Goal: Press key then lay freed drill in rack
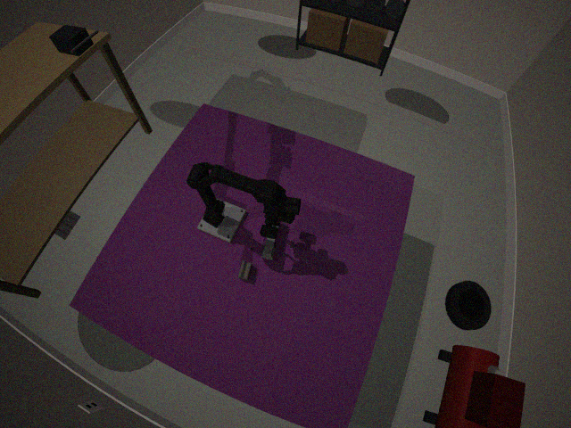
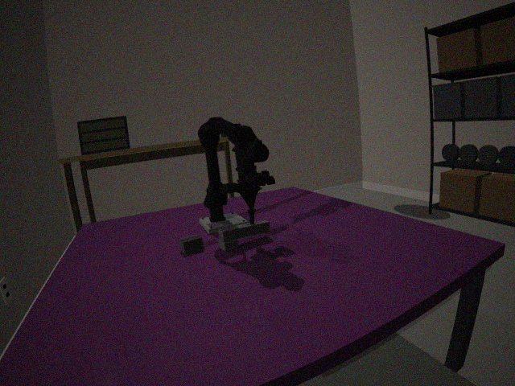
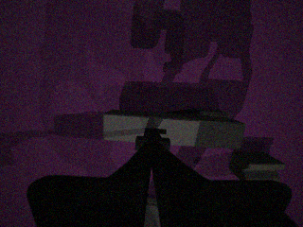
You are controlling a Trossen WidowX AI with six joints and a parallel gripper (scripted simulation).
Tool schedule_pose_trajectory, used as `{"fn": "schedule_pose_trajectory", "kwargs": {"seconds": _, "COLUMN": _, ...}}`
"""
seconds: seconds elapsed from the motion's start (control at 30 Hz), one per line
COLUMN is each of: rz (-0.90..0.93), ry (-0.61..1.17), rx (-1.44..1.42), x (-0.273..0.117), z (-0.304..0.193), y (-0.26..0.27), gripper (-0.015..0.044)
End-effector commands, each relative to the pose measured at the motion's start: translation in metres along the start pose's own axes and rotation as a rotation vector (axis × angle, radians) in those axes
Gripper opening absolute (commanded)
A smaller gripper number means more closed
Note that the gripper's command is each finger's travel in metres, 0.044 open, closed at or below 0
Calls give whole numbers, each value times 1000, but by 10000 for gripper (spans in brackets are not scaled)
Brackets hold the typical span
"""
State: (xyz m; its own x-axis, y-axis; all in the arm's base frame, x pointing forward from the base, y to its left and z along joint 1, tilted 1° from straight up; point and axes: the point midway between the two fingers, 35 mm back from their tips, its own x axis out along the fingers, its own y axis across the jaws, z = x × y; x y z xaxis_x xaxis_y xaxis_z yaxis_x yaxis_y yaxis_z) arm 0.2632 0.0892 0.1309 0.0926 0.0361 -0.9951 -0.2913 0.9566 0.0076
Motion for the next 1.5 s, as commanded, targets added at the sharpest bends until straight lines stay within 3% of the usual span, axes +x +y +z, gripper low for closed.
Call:
{"fn": "schedule_pose_trajectory", "kwargs": {"seconds": 0.0, "rz": -3, "ry": 58, "rx": 1, "x": 22, "z": -7, "y": -1, "gripper": 0}}
{"fn": "schedule_pose_trajectory", "kwargs": {"seconds": 0.37, "rz": -2, "ry": 57, "rx": 1, "x": -56, "z": 5, "y": 0, "gripper": 289}}
{"fn": "schedule_pose_trajectory", "kwargs": {"seconds": 0.57, "rz": -1, "ry": 40, "rx": -102, "x": -47, "z": 9, "y": -10, "gripper": 440}}
{"fn": "schedule_pose_trajectory", "kwargs": {"seconds": 1.07, "rz": 16, "ry": 57, "rx": -1169, "x": 13, "z": 11, "y": -123, "gripper": 440}}
{"fn": "schedule_pose_trajectory", "kwargs": {"seconds": 1.47, "rz": 30, "ry": 61, "rx": -1570, "x": 36, "z": -3, "y": -166, "gripper": 440}}
